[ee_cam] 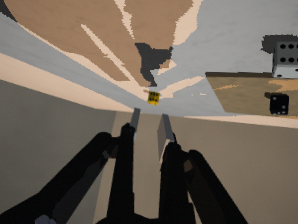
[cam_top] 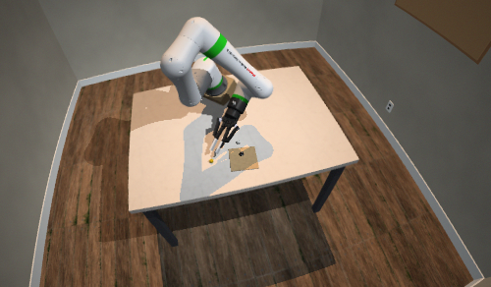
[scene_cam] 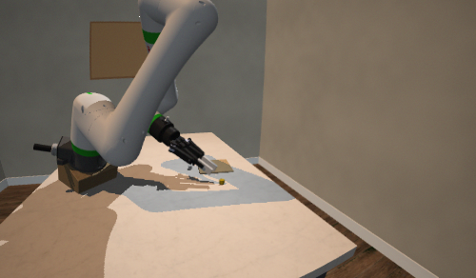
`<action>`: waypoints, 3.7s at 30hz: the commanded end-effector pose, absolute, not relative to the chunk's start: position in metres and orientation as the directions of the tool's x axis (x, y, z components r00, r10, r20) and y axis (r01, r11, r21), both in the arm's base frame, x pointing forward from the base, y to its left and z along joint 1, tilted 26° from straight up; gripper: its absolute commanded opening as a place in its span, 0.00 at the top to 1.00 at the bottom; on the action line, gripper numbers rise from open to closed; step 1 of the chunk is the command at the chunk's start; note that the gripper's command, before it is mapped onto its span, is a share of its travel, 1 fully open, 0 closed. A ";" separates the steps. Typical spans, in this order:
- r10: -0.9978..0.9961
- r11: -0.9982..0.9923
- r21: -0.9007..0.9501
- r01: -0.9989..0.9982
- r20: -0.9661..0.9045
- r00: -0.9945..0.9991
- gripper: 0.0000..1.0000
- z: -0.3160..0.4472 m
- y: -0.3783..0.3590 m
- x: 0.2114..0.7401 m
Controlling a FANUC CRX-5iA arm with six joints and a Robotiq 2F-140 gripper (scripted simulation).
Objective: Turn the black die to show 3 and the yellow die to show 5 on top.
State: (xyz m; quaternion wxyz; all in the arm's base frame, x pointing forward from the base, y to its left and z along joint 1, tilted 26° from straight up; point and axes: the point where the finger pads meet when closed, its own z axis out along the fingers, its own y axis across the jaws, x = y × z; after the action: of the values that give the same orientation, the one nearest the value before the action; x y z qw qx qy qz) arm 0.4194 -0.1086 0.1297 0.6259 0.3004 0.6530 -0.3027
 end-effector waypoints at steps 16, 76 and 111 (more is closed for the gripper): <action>0.013 0.636 -0.020 0.771 -0.999 -0.037 0.81 0.176 -0.090 0.406; 0.684 0.646 -0.004 0.763 -0.441 -0.581 0.81 0.249 -0.122 0.438; 0.939 0.012 0.288 0.958 -0.334 0.089 0.00 0.225 -0.128 0.441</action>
State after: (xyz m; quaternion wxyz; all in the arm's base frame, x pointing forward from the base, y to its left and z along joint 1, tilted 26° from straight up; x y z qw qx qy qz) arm 0.4411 -0.1269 0.2303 0.2213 0.6531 0.7236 -0.0289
